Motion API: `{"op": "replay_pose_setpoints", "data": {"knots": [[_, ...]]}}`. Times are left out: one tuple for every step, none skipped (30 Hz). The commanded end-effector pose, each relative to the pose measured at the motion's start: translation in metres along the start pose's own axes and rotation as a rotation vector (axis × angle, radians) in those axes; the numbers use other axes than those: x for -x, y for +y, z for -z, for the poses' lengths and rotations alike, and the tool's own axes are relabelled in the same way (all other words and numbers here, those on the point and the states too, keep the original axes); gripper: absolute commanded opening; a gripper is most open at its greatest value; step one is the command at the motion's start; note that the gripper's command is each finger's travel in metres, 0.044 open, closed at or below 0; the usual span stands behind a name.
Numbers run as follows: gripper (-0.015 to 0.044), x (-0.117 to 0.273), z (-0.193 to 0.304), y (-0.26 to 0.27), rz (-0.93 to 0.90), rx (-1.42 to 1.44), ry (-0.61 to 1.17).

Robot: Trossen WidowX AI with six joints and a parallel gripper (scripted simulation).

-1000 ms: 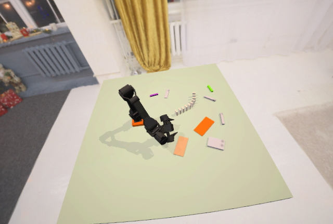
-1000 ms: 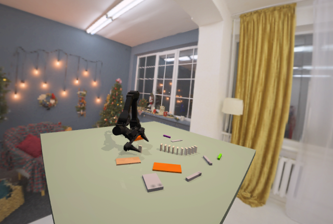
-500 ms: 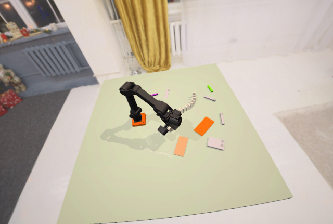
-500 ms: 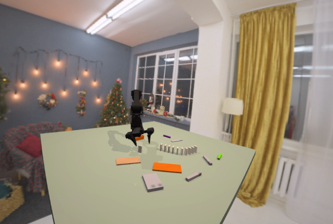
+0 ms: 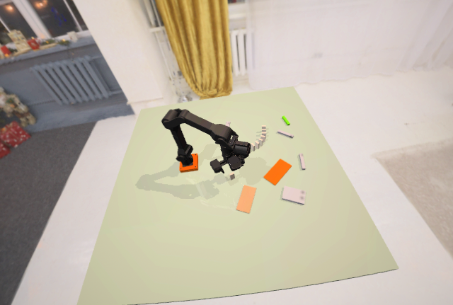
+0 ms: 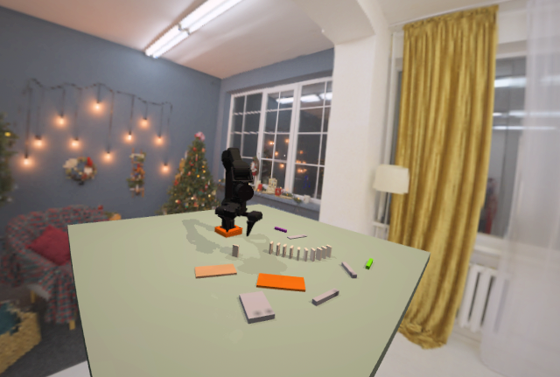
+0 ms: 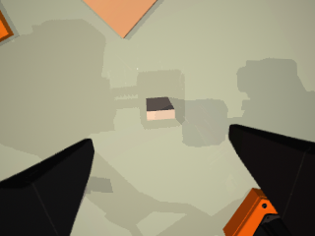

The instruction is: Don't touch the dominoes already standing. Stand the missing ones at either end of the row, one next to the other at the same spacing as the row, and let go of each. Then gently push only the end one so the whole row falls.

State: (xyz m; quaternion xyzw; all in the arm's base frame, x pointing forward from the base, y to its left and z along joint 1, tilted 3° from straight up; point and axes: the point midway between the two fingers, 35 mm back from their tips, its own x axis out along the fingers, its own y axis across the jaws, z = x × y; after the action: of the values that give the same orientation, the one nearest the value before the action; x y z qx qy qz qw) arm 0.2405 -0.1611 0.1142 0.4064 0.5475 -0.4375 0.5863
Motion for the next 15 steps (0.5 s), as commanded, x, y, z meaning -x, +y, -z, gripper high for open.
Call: {"op": "replay_pose_setpoints", "data": {"knots": [[0.044,-0.022,0.0,-0.002,0.014,-0.007,0.003],[0.044,-0.031,0.0,-0.002,0.014,-0.007,0.003],[0.044,-0.039,0.001,-0.002,0.014,-0.007,0.003],[0.044,-0.047,0.001,-0.002,0.014,-0.007,0.003],[0.044,-0.053,0.002,-0.003,0.014,-0.007,0.003],[0.044,-0.057,0.002,-0.003,0.014,-0.007,0.003],[0.044,-0.059,0.002,-0.003,0.014,-0.007,0.003],[0.044,-0.059,0.002,-0.003,0.014,-0.007,0.003],[0.044,-0.059,0.002,-0.003,0.014,-0.007,0.003],[0.044,-0.06,0.002,-0.004,0.014,-0.007,0.003],[0.044,-0.061,0.002,-0.004,0.014,-0.007,0.003],[0.044,-0.063,0.002,-0.004,0.014,-0.007,0.003],[0.044,-0.064,0.002,-0.004,0.014,-0.007,0.003],[0.044,-0.066,0.002,-0.004,0.014,-0.007,0.003],[0.044,-0.068,0.002,-0.004,0.015,-0.007,0.003]]}}
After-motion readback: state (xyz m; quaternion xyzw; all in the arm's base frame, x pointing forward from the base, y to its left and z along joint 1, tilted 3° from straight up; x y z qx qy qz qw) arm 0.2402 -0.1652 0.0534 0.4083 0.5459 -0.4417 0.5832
